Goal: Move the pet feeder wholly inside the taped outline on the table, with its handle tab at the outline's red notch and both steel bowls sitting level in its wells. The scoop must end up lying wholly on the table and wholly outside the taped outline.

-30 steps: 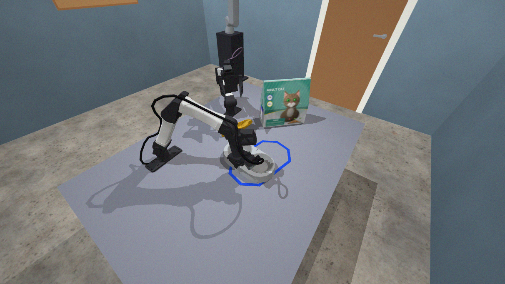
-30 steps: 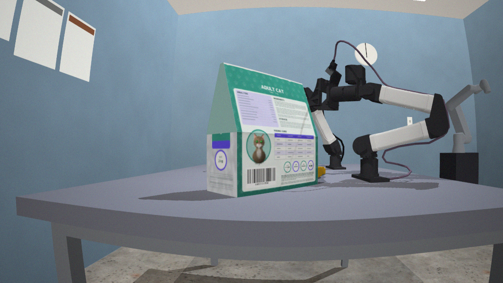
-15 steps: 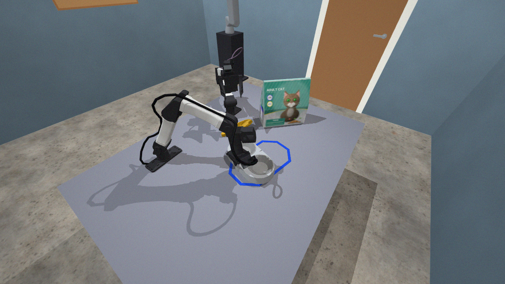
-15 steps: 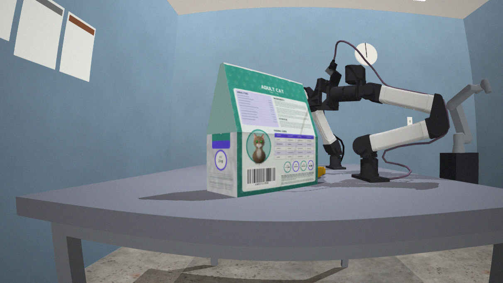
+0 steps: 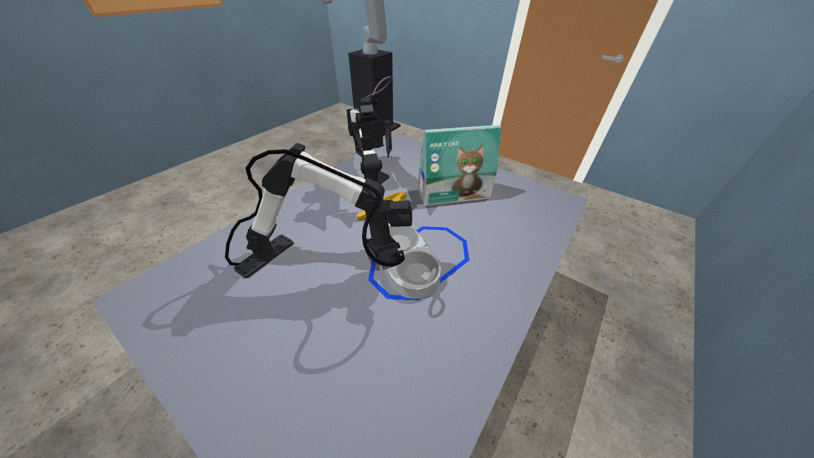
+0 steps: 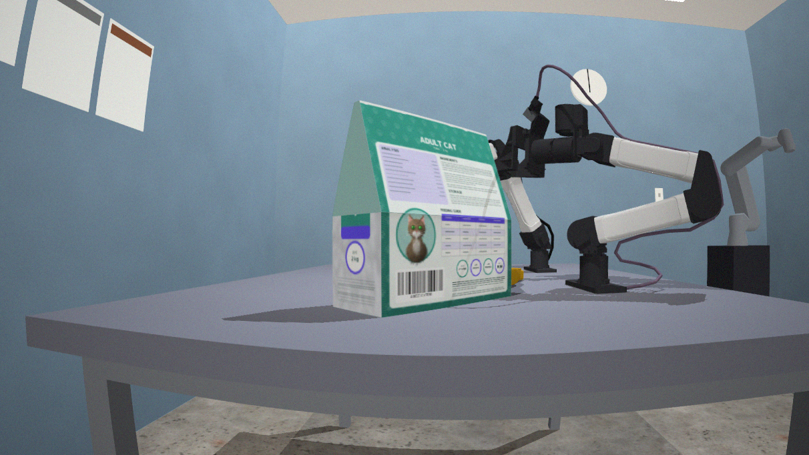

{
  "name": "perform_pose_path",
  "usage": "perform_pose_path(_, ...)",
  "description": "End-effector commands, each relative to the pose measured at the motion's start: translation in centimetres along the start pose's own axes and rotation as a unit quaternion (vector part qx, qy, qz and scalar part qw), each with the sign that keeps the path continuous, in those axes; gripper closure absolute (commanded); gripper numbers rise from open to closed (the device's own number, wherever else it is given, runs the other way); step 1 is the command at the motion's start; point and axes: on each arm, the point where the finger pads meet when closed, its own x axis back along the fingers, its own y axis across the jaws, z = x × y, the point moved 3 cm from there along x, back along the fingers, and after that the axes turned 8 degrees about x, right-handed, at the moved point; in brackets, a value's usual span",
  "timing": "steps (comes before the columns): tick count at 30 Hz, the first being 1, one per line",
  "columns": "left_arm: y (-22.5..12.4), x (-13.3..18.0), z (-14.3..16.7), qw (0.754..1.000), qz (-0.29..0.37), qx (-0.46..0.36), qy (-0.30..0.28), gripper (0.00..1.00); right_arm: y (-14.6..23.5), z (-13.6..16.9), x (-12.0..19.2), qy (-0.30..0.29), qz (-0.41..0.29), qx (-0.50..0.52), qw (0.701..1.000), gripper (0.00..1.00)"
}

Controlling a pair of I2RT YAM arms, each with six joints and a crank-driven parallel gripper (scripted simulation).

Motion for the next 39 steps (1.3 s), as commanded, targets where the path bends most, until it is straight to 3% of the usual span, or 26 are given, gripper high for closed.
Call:
perform_pose_path(1, 0.0, 0.1, -0.1, 1.000, -0.001, -0.001, -0.002, 0.05, 0.5, 0.2, -0.1, 0.001, 0.024, -0.063, 0.998, 0.88)
perform_pose_path(9, 0.0, 0.1, -0.1, 1.000, -0.001, -0.001, -0.002, 0.05, 1.1, 0.9, 0.1, 0.002, 0.038, -0.109, 0.993, 0.88)
perform_pose_path(26, 0.0, 0.1, -0.1, 1.000, -0.001, -0.001, -0.002, 0.05, 1.0, 0.8, 0.0, 0.003, 0.040, -0.111, 0.993, 0.88)
perform_pose_path(39, 0.0, 0.1, -0.1, 1.000, -0.001, -0.001, -0.002, 0.05, 3.0, 2.1, 0.5, 0.009, 0.067, -0.204, 0.977, 0.88)
